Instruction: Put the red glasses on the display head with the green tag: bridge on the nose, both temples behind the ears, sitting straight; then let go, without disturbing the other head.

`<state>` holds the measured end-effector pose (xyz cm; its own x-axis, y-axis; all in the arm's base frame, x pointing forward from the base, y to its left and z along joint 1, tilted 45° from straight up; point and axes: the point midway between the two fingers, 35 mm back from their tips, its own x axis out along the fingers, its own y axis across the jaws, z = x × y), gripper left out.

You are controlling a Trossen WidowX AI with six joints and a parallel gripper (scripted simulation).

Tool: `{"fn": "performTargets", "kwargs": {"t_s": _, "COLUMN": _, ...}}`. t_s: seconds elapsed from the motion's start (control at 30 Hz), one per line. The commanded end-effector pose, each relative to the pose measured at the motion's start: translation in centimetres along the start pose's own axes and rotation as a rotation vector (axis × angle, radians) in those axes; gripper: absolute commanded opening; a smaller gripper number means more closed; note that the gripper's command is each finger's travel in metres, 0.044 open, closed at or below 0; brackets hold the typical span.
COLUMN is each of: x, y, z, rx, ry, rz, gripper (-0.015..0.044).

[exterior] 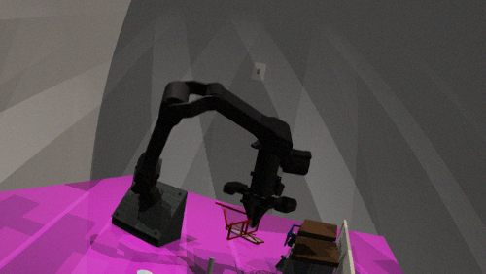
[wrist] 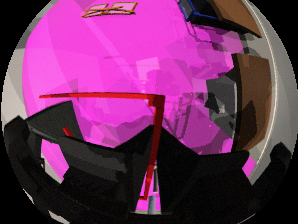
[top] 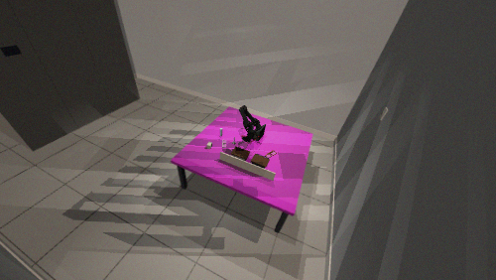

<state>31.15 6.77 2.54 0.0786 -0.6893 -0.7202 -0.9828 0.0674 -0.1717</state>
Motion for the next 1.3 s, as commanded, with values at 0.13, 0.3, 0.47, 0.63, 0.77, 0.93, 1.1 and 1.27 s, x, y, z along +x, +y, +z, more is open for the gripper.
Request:
{"fn": "performTargets", "kwargs": {"t_s": 0.13, "x": -0.1, "y": -0.3, "z": -2.7, "rx": -0.206, "ry": 0.003, "rz": -0.002, "gripper": 0.0}}
{"fn": "performTargets", "kwargs": {"t_s": 0.3, "x": -0.1, "y": -0.5, "z": -4.3, "rx": -0.342, "ry": 0.003, "rz": -0.002, "gripper": 0.0}}
{"fn": "performTargets", "kwargs": {"t_s": 0.47, "x": -0.1, "y": -0.5, "z": -5.9, "rx": -0.477, "ry": 0.004, "rz": -0.002, "gripper": 0.0}}
{"fn": "performTargets", "kwargs": {"t_s": 0.63, "x": -0.1, "y": -0.4, "z": -7.6, "rx": -0.612, "ry": 0.006, "rz": -0.001, "gripper": 0.0}}
{"fn": "performTargets", "kwargs": {"t_s": 0.77, "x": -0.1, "y": -0.3, "z": -8.9, "rx": -0.72, "ry": 0.008, "rz": -0.001, "gripper": 0.0}}
{"fn": "performTargets", "kwargs": {"t_s": 0.93, "x": -0.1, "y": -0.1, "z": -10.5, "rx": -0.855, "ry": 0.011, "rz": 0.001, "gripper": 0.0}}
{"fn": "performTargets", "kwargs": {"t_s": 1.1, "x": 0.0, "y": 0.2, "z": -12.0, "rx": -0.99, "ry": 0.014, "rz": 0.004, "gripper": 0.0}}
{"fn": "performTargets", "kwargs": {"t_s": 1.27, "x": 0.0, "y": 0.6, "z": -13.5, "rx": -1.125, "ry": 0.019, "rz": 0.008, "gripper": 0.0}}
